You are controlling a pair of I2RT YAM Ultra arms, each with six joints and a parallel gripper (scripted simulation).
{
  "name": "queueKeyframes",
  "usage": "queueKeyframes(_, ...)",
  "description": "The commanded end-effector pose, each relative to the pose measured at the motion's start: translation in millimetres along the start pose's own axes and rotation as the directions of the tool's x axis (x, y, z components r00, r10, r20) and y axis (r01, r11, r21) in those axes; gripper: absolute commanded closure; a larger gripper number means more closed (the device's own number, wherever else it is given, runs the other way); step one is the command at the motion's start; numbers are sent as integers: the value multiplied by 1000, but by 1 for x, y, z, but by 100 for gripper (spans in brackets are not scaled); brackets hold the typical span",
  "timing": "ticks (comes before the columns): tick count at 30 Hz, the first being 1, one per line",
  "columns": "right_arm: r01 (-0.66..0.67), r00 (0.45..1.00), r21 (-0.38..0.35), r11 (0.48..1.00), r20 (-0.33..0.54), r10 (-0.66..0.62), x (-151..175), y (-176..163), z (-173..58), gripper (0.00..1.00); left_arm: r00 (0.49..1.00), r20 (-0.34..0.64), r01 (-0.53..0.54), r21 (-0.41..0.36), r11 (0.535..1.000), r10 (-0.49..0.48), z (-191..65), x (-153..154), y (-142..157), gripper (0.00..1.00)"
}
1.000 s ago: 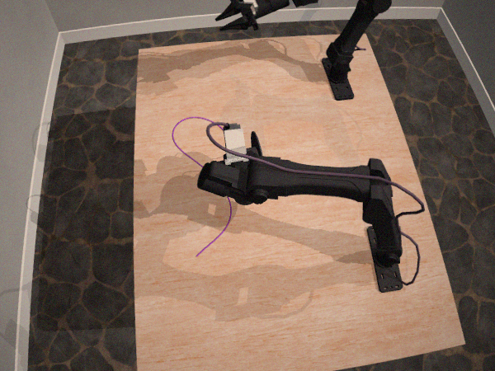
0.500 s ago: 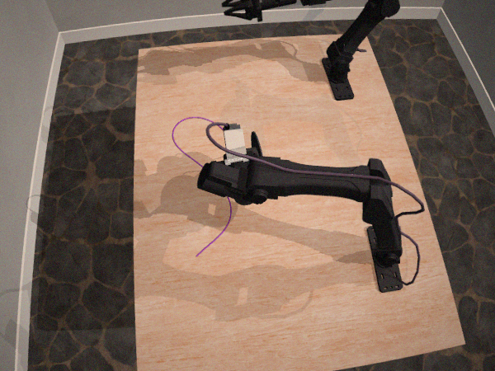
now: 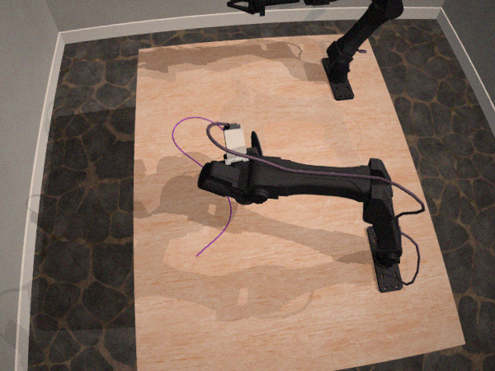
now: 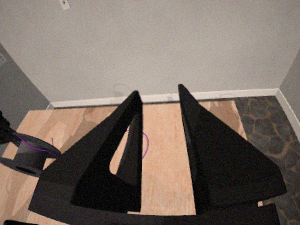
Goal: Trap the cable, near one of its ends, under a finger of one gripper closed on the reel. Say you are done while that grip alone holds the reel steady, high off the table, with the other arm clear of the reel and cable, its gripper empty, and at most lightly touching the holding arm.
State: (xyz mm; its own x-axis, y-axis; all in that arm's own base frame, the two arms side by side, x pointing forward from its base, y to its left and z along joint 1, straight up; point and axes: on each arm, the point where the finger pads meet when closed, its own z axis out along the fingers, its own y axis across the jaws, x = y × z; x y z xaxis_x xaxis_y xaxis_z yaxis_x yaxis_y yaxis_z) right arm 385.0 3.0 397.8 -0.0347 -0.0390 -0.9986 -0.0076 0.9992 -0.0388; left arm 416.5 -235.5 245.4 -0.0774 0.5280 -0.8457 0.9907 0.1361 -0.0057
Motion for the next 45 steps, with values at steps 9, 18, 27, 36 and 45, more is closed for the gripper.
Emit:
queueKeyframes(9, -46, 998, 18, 999, 46, 46, -10, -6, -9, 70, 998, 54, -16, -9, 1000, 16, -12, -28, -13, 100)
queueKeyframes(18, -43, 998, 19, 999, 45, 42, -9, -6, -9, 70, 999, 53, 3, -34, 999, -1, -18, -37, -18, 100)
queueKeyframes(27, -43, 998, 19, 999, 45, 42, -9, -6, -9, 70, 998, 56, 18, -64, 998, -15, -27, -49, -22, 100)
queueKeyframes(36, -43, 998, 19, 999, 45, 42, -9, -6, -9, 70, 998, 62, 35, -123, 992, -28, -42, -69, -27, 100)
queueKeyframes(45, -43, 998, 19, 999, 45, 42, -9, -6, -9, 70, 997, 72, 48, -173, 984, -36, -57, -89, -33, 100)
